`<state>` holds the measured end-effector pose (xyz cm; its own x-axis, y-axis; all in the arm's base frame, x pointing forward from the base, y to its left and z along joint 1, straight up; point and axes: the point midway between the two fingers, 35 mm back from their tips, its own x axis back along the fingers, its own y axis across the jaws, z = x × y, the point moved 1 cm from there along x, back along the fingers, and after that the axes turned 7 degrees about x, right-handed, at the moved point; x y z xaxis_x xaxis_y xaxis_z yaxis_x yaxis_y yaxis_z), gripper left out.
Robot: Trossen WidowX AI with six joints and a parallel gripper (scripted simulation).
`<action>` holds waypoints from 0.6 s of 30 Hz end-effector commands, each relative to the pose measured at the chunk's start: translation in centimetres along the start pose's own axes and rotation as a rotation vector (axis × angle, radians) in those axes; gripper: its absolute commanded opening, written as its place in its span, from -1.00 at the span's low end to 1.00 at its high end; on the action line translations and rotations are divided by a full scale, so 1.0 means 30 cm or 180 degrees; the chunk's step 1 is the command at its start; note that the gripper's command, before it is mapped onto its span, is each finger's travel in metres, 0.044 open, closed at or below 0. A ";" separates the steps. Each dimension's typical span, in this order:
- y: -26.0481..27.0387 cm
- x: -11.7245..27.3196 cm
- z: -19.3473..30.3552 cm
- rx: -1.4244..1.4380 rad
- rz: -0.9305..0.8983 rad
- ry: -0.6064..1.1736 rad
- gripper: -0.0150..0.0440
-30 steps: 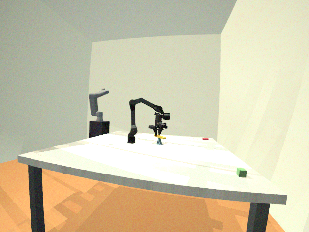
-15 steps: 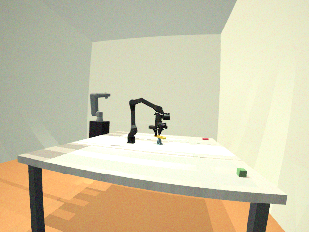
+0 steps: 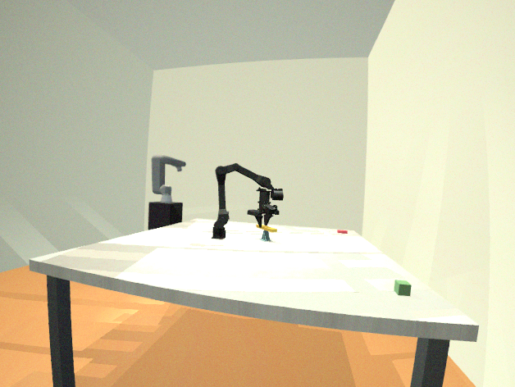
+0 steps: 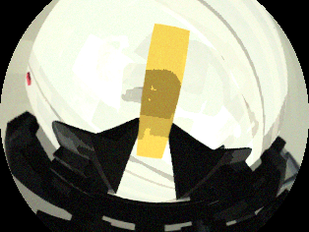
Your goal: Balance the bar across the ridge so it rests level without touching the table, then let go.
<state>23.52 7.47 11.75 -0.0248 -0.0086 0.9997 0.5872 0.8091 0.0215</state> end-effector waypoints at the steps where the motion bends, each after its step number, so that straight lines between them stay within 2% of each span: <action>1: 0.000 -0.002 -0.001 -0.0001 -0.0003 -0.0005 -0.49; 18: 0.000 -0.007 0.000 -0.0001 -0.0003 -0.0005 -0.49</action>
<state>23.50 7.47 11.64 -0.0254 -0.0086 0.9996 0.5867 0.8095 0.0219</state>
